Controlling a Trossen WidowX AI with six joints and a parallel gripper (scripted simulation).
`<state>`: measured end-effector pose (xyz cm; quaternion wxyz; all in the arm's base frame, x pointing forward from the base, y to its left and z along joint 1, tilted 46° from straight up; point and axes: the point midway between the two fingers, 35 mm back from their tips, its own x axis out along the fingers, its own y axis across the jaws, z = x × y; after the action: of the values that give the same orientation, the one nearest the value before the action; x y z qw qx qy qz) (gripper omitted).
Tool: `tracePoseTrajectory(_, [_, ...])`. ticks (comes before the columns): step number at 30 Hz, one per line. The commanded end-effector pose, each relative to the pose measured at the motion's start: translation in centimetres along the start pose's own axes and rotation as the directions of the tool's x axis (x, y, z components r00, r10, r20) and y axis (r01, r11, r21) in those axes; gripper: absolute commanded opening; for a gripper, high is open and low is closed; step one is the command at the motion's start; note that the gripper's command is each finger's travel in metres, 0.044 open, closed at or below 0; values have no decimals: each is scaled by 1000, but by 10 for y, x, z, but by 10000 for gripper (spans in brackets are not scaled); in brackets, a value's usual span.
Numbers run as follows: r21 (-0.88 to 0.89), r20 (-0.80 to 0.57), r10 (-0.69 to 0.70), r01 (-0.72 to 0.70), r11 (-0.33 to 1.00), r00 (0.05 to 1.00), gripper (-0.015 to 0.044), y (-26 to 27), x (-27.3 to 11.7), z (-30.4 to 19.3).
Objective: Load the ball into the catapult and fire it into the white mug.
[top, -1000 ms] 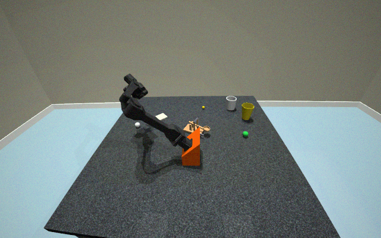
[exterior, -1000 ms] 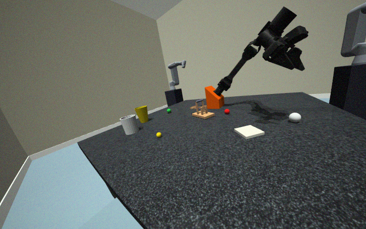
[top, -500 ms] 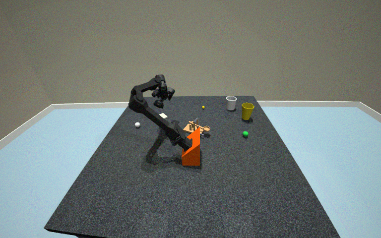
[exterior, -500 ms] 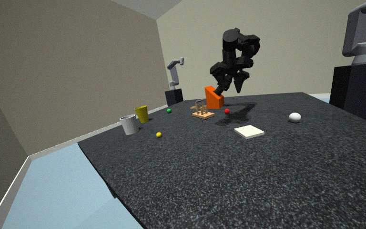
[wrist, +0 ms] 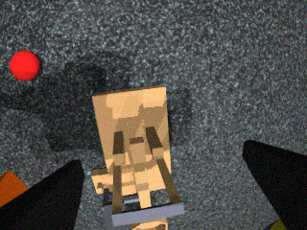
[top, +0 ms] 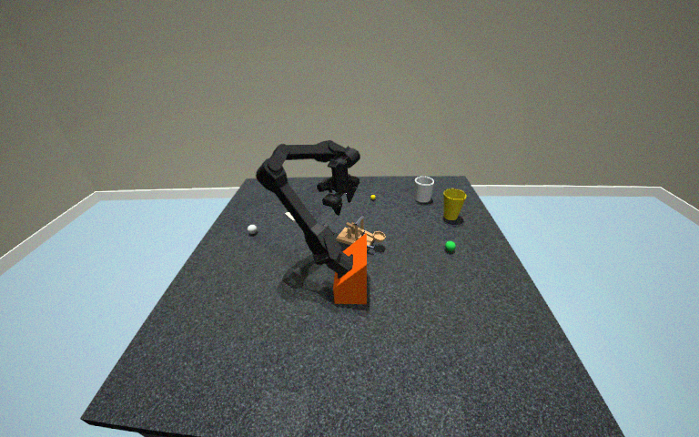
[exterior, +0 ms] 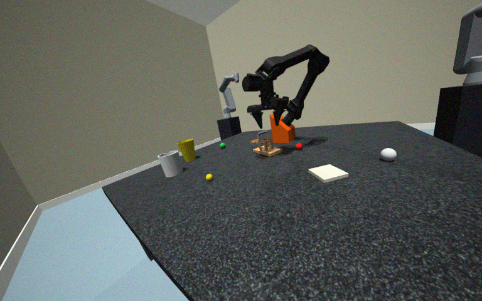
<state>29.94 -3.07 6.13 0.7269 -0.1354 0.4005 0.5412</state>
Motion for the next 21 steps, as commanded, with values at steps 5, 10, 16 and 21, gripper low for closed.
tracePoseTrajectory(5, [-19, 5, 72, -72, 997, 997, 440, 12, 4, -28])
tracePoseTrajectory(10, [-19, 7, 72, -72, 997, 997, 440, 14, 48, -28])
tracePoseTrajectory(16, [-19, 7, 72, -72, 997, 997, 440, 14, 52, -28])
tracePoseTrajectory(21, [-19, 6, 72, -72, 997, 997, 440, 14, 60, -28])
